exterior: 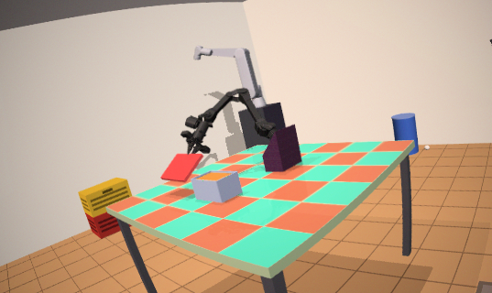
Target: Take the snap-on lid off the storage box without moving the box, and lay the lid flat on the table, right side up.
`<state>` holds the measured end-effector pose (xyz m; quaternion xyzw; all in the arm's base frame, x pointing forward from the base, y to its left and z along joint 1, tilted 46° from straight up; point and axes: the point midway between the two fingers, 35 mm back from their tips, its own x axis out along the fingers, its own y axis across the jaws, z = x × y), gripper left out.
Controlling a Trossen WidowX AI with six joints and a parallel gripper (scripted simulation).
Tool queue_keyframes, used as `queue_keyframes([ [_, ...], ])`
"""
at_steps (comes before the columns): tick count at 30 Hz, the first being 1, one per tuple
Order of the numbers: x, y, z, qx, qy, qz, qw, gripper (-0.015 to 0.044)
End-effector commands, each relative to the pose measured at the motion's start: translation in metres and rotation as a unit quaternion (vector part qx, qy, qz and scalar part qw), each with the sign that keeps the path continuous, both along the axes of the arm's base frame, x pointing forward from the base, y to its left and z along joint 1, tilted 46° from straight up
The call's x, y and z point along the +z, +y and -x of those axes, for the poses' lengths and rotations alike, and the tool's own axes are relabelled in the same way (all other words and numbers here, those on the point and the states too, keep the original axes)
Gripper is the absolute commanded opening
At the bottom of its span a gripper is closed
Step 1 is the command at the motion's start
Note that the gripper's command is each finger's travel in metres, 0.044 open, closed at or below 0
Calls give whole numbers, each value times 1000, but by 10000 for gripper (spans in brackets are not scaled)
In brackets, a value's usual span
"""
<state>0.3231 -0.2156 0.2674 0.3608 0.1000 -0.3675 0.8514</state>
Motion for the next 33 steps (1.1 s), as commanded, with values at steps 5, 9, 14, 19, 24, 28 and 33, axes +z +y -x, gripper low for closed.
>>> queue_keyframes([
  [5, -4, -3, -1, 6, -2, 2, 1000, 0],
  [9, -6, -6, -1, 6, -2, 2, 1000, 0],
  [14, -9, -9, 0, 6, -2, 2, 1000, 0],
  [19, -11, -11, 0, 6, -2, 2, 1000, 0],
  [24, -14, -14, 0, 6, -2, 2, 1000, 0],
  [28, -16, -17, 0, 6, -2, 2, 1000, 0],
  [33, -19, -19, 1, 6, -2, 2, 1000, 0],
])
